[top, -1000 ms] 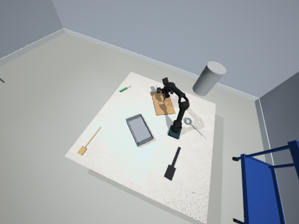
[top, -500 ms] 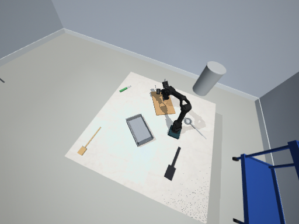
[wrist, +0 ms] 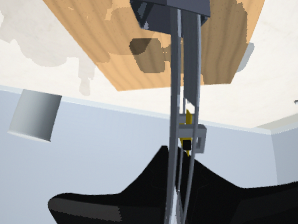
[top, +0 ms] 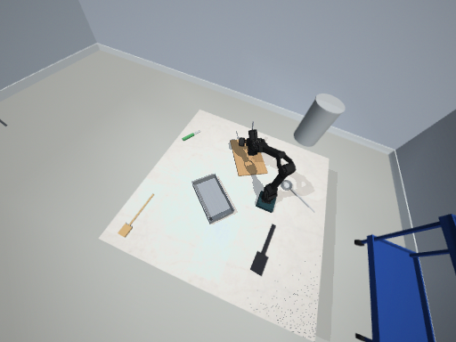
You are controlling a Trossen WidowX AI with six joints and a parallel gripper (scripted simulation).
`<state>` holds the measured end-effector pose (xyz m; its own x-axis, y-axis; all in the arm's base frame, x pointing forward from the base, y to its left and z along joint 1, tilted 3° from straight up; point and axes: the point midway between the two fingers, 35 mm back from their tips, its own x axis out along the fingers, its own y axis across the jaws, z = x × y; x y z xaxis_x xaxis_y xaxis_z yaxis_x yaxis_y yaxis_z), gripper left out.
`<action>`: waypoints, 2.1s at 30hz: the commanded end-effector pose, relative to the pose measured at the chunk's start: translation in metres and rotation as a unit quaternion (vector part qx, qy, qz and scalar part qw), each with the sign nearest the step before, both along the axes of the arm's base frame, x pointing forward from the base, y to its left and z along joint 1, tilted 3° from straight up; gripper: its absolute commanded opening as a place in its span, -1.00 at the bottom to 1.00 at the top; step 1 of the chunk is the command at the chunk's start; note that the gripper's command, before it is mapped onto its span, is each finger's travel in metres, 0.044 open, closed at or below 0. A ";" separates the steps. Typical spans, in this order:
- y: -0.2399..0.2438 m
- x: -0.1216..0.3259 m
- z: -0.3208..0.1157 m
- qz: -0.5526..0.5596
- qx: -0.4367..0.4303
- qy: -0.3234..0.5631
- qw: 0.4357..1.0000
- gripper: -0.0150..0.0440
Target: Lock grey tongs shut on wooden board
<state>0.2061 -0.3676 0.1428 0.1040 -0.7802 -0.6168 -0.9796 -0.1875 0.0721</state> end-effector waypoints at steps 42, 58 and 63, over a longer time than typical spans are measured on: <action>0.038 -0.024 0.009 -0.018 -0.150 -0.047 0.987 -1.00; 0.038 -0.024 0.009 -0.018 -0.150 -0.047 0.987 -1.00; 0.032 -0.020 0.008 -0.016 -0.136 -0.041 0.990 -1.00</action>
<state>0.1822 -0.3306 0.1474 0.1151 -0.9229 -0.3675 -0.9898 -0.1379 0.0364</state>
